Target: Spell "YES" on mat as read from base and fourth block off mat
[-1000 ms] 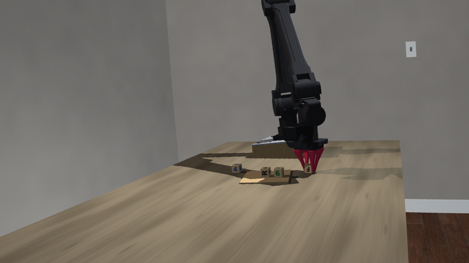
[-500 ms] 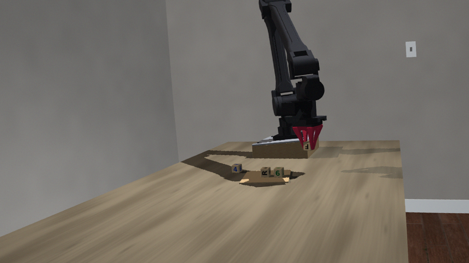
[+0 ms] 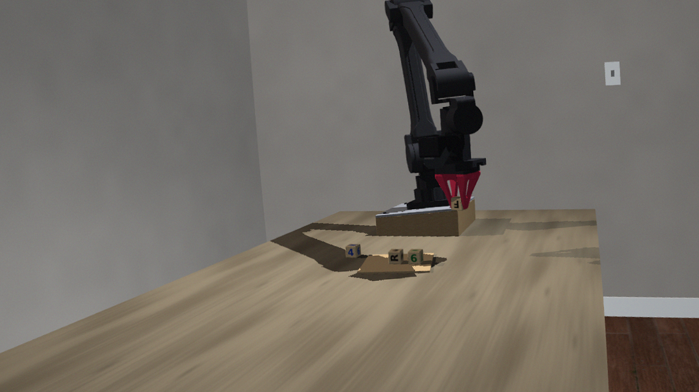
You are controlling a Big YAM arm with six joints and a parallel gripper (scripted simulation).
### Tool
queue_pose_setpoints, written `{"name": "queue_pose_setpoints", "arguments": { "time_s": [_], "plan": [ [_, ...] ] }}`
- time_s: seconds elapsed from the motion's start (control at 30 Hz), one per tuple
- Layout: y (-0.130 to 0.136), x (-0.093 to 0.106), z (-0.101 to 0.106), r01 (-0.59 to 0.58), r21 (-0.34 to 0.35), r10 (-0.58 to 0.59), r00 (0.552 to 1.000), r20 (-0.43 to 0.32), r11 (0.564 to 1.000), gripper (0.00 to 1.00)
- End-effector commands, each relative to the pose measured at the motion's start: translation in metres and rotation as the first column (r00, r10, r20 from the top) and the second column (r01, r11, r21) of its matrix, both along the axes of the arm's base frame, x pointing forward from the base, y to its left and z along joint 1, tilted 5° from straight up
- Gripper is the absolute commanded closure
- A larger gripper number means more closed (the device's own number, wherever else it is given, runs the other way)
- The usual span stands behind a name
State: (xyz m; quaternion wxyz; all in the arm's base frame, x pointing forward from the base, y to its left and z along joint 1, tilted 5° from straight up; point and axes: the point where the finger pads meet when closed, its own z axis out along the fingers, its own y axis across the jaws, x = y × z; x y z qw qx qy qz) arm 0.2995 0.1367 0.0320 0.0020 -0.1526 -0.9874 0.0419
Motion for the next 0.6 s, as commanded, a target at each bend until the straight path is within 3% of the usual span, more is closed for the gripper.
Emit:
{"name": "queue_pose_setpoints", "arguments": {
  "time_s": [0.0,0.17,0.3,0.47,0.57],
  "plan": [
    [0.006,0.006,0.007,0.003,0.007,-0.003,1.0,0.013,1.0,0.79],
    [0.004,0.01,0.008,-0.016,0.008,0.016,1.0,0.013,1.0,0.79],
    [0.002,0.024,0.014,-0.06,0.014,0.059,0.998,0.025,0.998,0.79],
    [-0.009,0.034,0.016,-0.215,0.015,0.215,0.976,0.018,0.976,0.79],
    [-0.02,0.041,0.018,-0.354,0.016,0.354,0.935,0.009,0.935,0.79]
  ]
}}
